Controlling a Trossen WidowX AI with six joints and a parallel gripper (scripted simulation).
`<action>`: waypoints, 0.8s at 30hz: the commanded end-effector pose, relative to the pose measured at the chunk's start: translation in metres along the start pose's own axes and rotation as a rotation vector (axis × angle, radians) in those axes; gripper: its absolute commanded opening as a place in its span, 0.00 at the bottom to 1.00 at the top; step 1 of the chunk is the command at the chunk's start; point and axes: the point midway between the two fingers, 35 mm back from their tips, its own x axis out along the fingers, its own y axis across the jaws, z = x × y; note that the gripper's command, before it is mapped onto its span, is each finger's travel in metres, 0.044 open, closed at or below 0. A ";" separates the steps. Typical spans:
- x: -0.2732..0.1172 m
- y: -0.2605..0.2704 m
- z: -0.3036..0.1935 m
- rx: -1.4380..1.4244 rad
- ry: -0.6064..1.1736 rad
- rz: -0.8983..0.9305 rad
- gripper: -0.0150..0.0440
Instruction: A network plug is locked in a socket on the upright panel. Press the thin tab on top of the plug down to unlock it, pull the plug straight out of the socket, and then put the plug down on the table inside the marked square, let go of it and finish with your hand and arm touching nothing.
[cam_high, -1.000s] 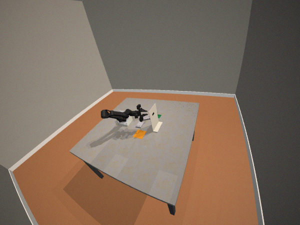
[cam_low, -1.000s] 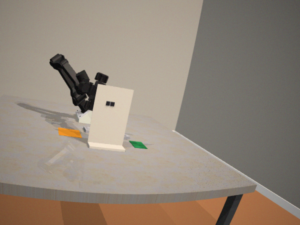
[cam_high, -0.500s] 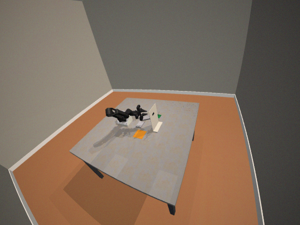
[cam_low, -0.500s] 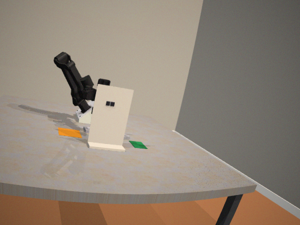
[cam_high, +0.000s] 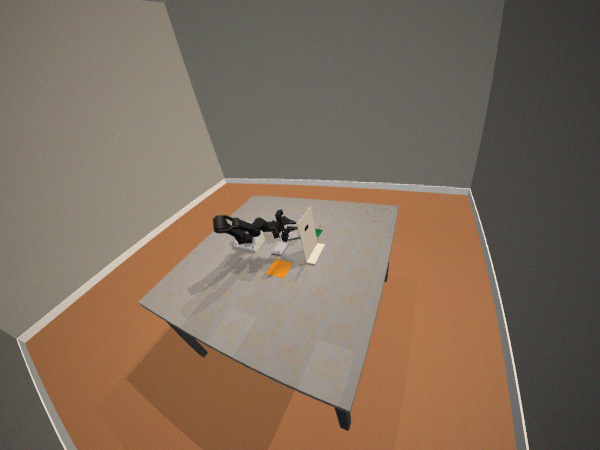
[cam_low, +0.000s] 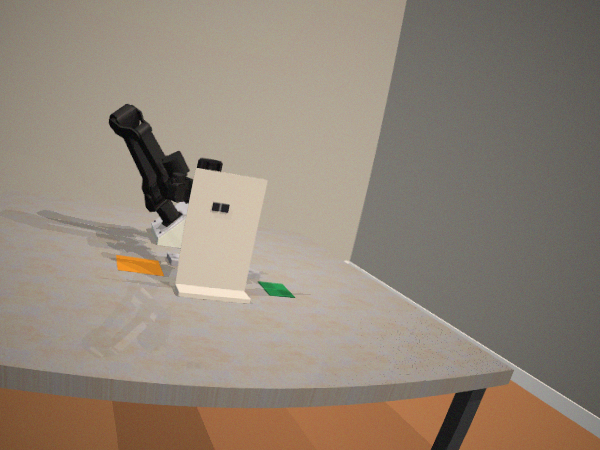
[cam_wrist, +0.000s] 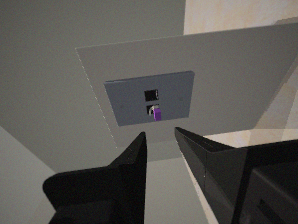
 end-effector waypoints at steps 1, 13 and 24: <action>0.008 0.000 0.002 0.002 0.001 0.000 0.52; 0.026 0.000 0.007 0.001 0.000 0.001 0.52; 0.041 0.000 0.012 0.001 -0.001 0.002 0.52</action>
